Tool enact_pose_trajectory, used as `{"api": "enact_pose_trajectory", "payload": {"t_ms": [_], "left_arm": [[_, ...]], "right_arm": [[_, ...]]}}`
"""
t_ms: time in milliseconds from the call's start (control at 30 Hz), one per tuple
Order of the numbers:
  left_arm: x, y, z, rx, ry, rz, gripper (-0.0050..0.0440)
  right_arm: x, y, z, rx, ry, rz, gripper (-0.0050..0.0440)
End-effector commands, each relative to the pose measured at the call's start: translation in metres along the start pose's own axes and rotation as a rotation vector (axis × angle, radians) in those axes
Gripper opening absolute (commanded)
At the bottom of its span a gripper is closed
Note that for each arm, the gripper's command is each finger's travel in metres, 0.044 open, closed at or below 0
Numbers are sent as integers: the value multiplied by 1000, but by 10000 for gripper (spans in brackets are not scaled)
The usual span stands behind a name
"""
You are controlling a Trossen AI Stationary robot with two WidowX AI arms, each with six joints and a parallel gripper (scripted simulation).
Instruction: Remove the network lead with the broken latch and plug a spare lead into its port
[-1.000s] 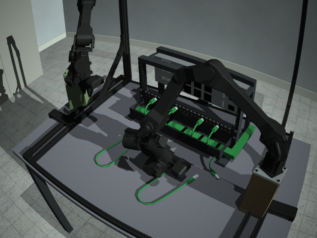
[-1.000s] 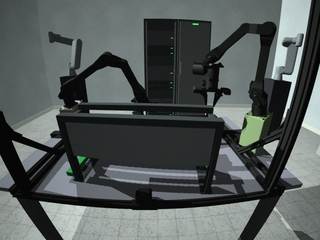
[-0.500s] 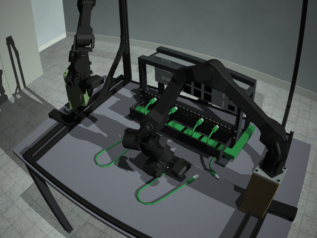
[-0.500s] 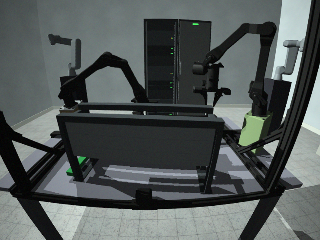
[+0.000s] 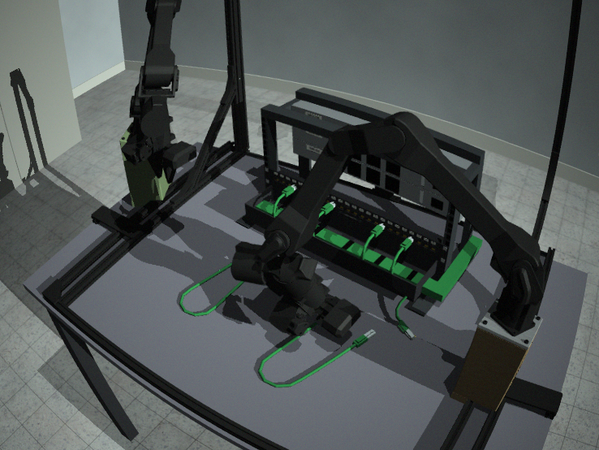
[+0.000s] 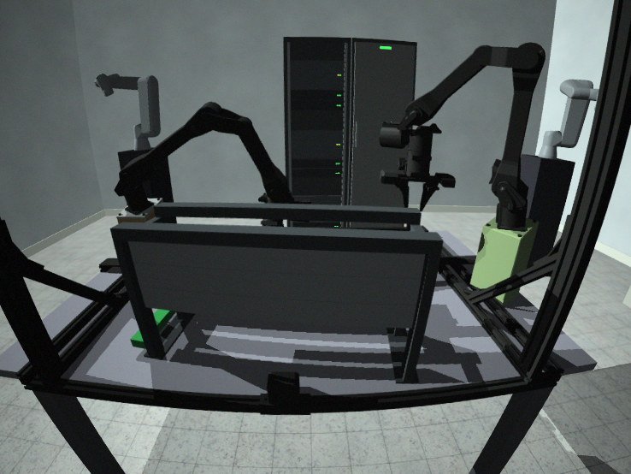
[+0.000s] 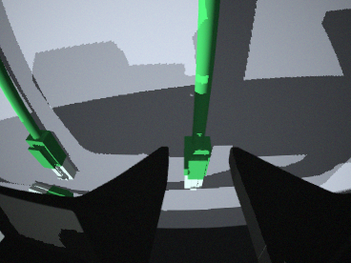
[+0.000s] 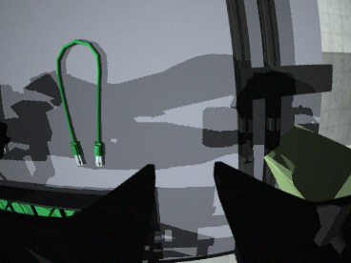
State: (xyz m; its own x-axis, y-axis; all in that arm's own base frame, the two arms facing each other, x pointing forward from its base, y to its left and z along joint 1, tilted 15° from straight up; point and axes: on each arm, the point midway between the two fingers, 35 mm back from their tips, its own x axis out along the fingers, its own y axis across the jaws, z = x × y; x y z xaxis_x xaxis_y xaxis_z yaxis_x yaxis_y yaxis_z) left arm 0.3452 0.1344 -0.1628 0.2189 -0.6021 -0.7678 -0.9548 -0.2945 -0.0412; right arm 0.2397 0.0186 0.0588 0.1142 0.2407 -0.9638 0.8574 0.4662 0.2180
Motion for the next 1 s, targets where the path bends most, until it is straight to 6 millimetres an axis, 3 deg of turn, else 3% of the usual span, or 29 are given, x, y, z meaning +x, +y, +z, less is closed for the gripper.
{"api": "enact_pose_trajectory", "payload": {"t_ms": [0,367,400,967], "left_arm": [[3,2,1,-6,4,5,176],[3,2,1,-6,4,5,176],[0,0,0,0,0,0,0],[0,0,0,-1,1,1,0]], "right_arm": [[0,0,0,0,0,0,176],[0,0,0,0,0,0,176],[0,0,0,0,0,0,176],[0,0,0,0,0,0,176]]}}
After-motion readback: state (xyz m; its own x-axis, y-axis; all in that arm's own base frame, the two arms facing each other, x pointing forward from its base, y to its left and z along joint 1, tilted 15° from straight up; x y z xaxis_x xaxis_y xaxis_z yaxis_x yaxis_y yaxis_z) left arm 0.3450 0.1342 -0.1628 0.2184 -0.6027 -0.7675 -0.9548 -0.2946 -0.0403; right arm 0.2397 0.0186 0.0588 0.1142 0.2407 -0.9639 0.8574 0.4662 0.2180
